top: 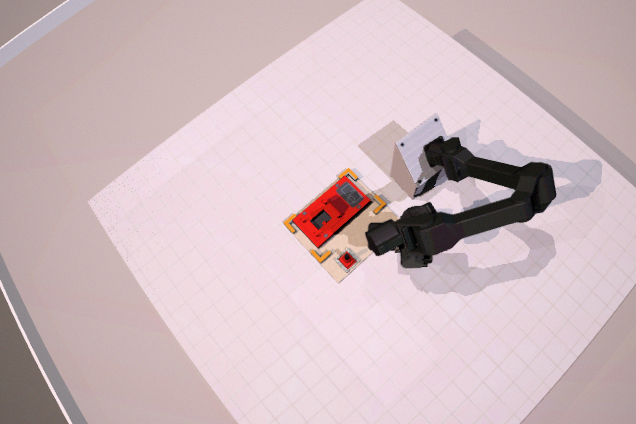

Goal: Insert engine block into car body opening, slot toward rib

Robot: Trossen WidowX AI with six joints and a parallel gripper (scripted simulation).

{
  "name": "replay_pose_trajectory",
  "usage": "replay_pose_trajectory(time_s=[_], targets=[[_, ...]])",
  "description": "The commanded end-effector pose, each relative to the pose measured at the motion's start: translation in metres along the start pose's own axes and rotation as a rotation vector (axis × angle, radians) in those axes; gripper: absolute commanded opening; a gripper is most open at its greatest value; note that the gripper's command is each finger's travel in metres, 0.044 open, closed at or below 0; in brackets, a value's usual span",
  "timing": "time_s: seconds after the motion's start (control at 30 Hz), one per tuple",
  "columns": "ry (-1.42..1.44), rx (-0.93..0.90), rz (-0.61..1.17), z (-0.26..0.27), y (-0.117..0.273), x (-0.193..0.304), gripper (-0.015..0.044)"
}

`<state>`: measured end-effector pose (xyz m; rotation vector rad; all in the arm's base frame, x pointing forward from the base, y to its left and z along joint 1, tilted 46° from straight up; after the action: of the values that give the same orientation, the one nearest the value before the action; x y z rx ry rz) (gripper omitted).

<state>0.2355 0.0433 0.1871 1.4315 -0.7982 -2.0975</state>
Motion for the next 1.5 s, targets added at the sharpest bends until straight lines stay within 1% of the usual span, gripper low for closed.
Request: replay_pose_trajectory(time_s=[0.0,1.47], targets=[[-0.116,0.002,-0.005,0.0002,-0.0003,-0.0005,0.0000],[-1.638,-0.003,-0.006,-0.0003,-0.0062,0.0002,0.0000]])
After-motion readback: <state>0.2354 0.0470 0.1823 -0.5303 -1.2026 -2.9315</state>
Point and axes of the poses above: the point midway between the two fingers, 35 mm back from their tips, its own y axis back along the fingers, its own z axis across the jaws, x = y × z, the point moved 8 cm from there along y, back along the fingers, and after that the axes turned 15 degrees about y, right-handed, at the moved point
